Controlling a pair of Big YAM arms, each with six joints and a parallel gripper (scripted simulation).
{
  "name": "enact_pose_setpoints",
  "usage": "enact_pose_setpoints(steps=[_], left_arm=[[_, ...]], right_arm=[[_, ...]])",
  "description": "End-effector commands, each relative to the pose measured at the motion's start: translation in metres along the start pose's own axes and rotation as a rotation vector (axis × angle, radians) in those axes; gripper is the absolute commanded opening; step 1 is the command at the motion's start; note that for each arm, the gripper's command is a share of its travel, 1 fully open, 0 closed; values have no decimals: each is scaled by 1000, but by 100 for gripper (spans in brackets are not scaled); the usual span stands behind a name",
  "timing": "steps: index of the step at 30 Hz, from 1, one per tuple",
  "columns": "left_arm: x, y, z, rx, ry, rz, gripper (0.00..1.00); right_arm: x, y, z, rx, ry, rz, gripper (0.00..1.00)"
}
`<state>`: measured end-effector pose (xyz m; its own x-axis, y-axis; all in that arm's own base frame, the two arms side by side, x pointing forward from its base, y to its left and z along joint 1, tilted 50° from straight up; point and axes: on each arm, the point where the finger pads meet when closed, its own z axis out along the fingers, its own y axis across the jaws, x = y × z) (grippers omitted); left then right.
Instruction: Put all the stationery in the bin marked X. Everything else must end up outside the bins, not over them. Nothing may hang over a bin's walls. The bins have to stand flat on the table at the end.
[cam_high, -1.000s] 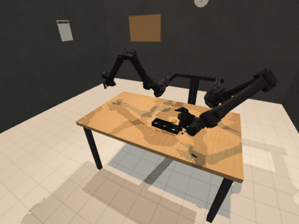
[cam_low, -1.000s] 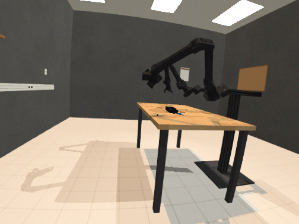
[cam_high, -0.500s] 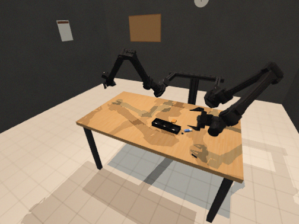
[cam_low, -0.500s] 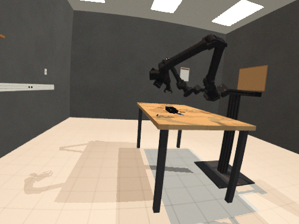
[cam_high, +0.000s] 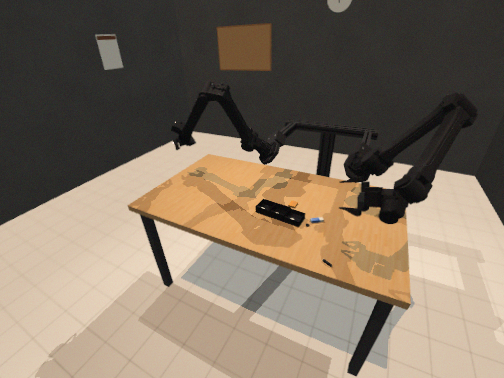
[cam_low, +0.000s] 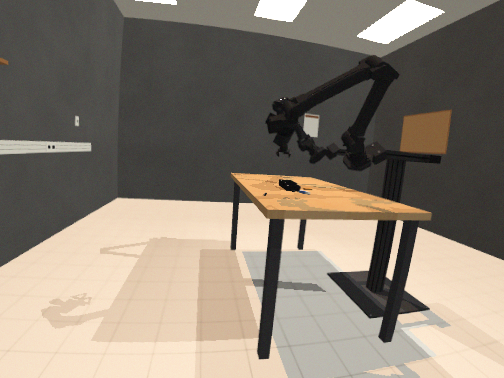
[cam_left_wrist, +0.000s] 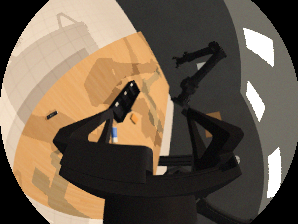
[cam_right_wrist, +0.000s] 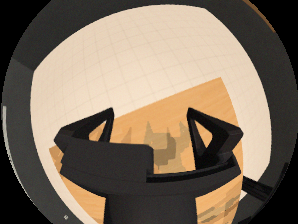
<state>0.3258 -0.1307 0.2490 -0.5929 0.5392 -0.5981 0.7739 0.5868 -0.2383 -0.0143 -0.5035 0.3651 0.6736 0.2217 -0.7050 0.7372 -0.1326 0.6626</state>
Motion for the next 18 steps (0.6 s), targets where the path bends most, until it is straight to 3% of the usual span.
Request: enact_pose_setpoints(steps=[1, 18], left_arm=[[15, -6, -17, -17, -11, -70, 100], [74, -36, -52, -79, -69, -237, 100]], right_arm=[[-4, 2, -2, -4, -8, 0, 100], [-4, 2, -2, -4, -8, 0, 100]])
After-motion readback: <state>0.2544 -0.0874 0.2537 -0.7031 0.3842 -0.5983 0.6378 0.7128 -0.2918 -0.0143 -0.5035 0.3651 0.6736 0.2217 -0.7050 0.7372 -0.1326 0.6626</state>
